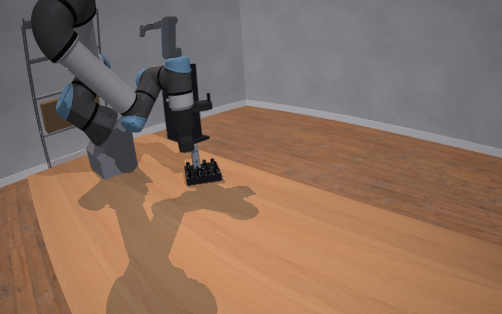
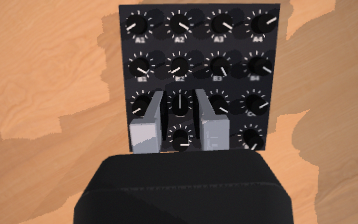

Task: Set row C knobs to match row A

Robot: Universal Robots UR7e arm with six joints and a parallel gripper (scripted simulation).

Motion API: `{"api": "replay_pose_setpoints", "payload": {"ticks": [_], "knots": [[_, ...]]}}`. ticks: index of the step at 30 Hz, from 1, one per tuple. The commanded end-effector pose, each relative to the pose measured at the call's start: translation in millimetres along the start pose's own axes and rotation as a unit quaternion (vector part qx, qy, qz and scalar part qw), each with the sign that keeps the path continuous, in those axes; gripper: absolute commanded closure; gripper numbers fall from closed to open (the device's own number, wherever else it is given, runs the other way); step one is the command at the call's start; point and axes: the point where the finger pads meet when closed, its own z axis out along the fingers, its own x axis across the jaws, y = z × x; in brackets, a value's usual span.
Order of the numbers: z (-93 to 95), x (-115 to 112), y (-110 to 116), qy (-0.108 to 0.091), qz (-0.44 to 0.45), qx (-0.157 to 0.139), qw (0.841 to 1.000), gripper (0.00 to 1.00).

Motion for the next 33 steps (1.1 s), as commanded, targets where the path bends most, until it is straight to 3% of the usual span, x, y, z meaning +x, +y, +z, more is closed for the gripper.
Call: {"api": "replay_pose_setpoints", "payload": {"ticks": [1, 16, 17, 33], "knots": [[0.9, -1.7, 1.6, -0.001, -0.001, -0.001, 1.0, 0.54], [0.9, -1.7, 1.6, -0.001, -0.001, -0.001, 1.0, 0.54], [0.9, -1.7, 1.6, -0.001, -0.001, -0.001, 1.0, 0.7], [0.9, -1.7, 1.6, -0.001, -0.001, -0.001, 1.0, 0.7]]}}
